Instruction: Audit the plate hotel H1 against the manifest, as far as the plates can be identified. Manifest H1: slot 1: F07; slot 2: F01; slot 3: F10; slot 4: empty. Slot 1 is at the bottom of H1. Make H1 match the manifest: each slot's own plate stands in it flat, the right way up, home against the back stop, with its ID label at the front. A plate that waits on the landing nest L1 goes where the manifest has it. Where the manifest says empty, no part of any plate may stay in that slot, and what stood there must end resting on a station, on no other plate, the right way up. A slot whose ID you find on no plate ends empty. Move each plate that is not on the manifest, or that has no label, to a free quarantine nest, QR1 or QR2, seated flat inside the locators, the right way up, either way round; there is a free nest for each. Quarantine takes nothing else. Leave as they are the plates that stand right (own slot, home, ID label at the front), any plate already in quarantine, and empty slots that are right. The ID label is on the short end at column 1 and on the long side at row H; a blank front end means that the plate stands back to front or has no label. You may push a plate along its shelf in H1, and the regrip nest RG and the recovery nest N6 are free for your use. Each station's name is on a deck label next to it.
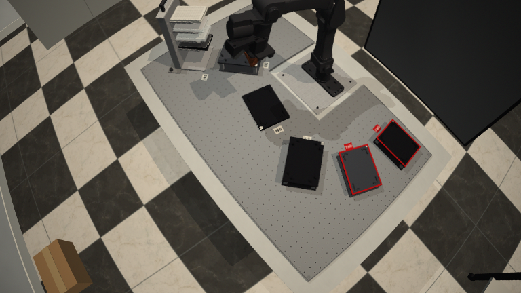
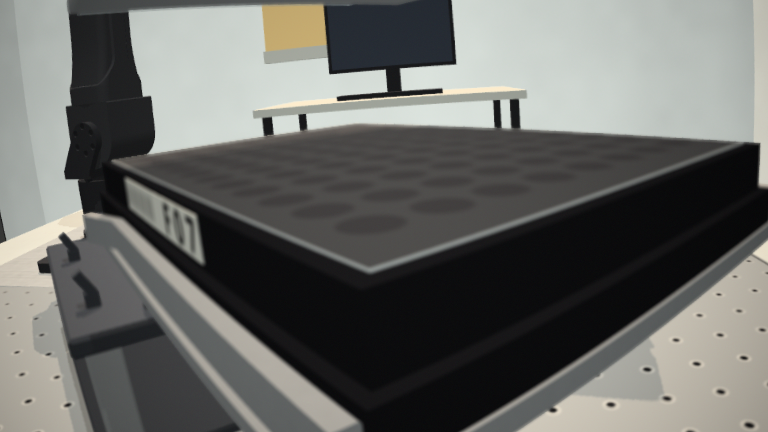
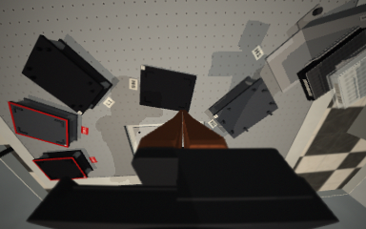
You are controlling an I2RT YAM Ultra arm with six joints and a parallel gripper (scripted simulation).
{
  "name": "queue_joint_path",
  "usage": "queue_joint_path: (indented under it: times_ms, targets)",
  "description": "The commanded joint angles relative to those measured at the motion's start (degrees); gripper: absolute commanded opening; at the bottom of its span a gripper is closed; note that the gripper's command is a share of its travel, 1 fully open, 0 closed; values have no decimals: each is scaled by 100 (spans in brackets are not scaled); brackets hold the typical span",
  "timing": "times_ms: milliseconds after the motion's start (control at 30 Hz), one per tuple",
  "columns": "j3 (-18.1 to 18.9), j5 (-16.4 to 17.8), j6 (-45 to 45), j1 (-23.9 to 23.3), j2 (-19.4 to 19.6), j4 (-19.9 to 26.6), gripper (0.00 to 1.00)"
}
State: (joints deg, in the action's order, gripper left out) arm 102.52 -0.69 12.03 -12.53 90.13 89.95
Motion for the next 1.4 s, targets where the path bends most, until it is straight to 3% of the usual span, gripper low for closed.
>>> queue_joint_path:
  times_ms: [0, 267, 300, 367, 400, 433, 633, 867, 933, 1367]
  targets:
    - [184, -64, 38, -200, 5, 5, 0]
    - [247, -133, 60, -658, 60, 5, 0]
    - [573, -181, 91, -773, 278, -44, 0]
    - [573, -181, 91, -773, 278, -44, 0]
    - [552, -171, 94, -829, 80, -14, 0]
    - [248, -152, 97, -887, 12, -9, 0]
    - [-265, -202, -46, -1138, -387, -596, 0]
    - [-920, -335, -478, -949, -899, -1248, 0]
    - [-920, -335, -478, -949, -899, -1248, 0]
    - [-2102, -815, -1348, -674, -1797, -2454, 0]
